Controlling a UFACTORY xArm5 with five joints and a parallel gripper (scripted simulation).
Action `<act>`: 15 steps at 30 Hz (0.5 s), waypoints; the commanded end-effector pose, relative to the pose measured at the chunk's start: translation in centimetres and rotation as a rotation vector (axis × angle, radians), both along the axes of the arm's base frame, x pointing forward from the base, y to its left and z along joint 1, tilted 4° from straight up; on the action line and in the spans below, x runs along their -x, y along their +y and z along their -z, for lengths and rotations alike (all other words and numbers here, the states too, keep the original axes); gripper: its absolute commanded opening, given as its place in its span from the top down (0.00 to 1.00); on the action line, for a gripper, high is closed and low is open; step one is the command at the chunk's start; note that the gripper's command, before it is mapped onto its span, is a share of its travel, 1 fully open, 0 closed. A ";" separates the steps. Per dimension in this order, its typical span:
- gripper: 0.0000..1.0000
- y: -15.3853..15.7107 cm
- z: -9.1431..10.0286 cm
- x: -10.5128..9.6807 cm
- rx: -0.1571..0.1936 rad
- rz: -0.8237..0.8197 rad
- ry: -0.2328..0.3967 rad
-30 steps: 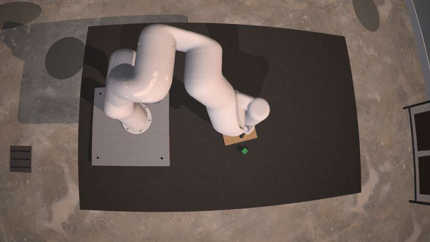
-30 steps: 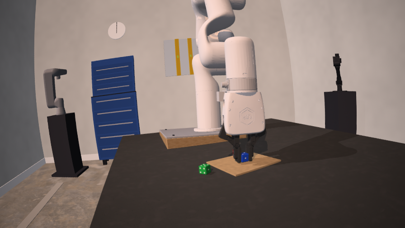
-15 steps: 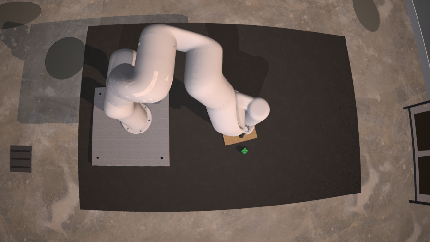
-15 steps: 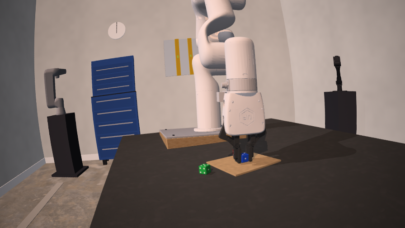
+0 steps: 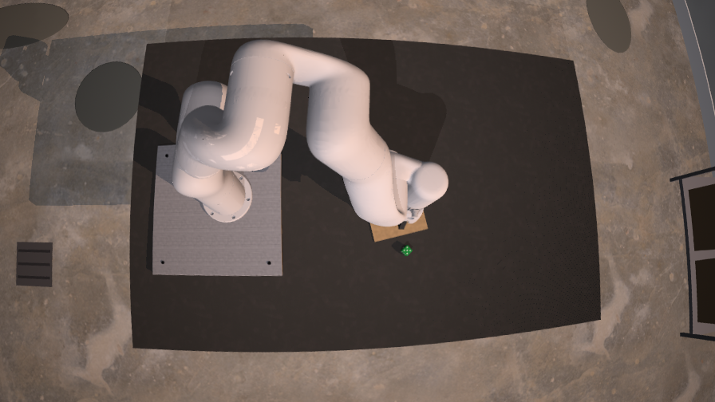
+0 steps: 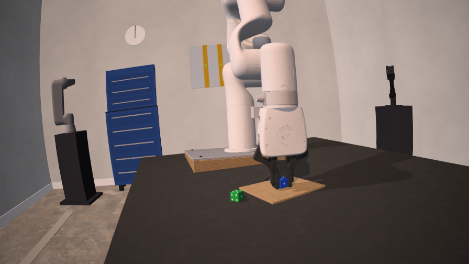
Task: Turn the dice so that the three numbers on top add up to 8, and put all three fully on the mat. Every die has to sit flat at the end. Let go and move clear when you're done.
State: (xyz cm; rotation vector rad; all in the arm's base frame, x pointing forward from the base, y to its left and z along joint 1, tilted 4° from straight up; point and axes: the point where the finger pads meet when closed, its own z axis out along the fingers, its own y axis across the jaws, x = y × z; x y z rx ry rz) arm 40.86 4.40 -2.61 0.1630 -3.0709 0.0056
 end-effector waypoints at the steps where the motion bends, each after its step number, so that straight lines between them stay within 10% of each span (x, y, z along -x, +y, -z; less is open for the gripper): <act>1: 0.85 0.0 -0.1 -0.1 0.000 0.000 -0.004; 15: 0.81 0.0 -0.1 -0.1 0.000 0.000 -0.004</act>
